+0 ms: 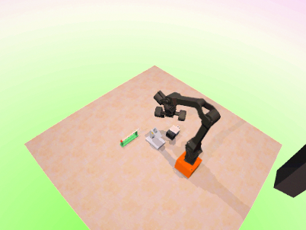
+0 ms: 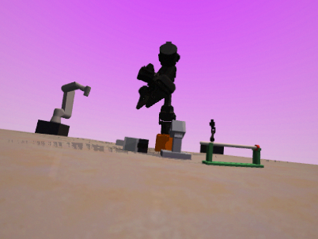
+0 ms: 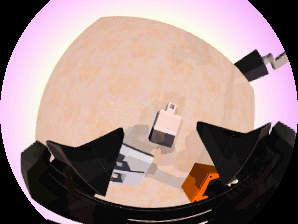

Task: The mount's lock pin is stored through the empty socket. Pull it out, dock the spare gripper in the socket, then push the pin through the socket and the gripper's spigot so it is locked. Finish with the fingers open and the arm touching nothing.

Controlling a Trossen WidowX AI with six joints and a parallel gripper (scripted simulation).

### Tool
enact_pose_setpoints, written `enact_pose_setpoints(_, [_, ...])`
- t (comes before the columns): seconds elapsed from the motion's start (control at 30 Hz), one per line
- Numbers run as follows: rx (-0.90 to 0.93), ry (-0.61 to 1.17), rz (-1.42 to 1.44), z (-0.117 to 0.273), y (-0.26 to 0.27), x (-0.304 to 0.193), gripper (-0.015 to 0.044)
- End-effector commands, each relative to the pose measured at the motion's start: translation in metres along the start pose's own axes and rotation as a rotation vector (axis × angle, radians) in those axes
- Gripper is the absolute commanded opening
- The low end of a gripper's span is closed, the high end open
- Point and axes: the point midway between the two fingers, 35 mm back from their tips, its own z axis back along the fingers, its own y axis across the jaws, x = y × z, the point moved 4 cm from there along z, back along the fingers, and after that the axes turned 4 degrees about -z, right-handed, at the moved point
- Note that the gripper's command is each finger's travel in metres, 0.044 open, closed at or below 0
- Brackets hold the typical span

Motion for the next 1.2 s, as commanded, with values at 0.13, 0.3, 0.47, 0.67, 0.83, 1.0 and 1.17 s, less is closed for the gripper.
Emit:
enact_pose_setpoints(0.13, [-0.057,-0.09,-0.429,-0.017,-0.035,-0.005,0.044])
enact_pose_setpoints(0.3, [-0.057,-0.09,-0.429,-0.017,-0.035,-0.005,0.044])
enact_pose_setpoints(0.47, [-0.056,-0.089,-0.429,-0.034,-0.031,-0.011,0.044])
enact_pose_setpoints(0.67, [-0.056,-0.086,-0.429,-0.071,-0.027,-0.029,0.044])
enact_pose_setpoints(0.83, [-0.056,-0.085,-0.429,-0.08,-0.026,-0.035,0.044])
enact_pose_setpoints(1.0, [-0.056,-0.085,-0.429,-0.087,-0.024,-0.037,0.044])
enact_pose_setpoints(1.17, [-0.056,-0.085,-0.429,-0.095,-0.023,-0.04,0.044])
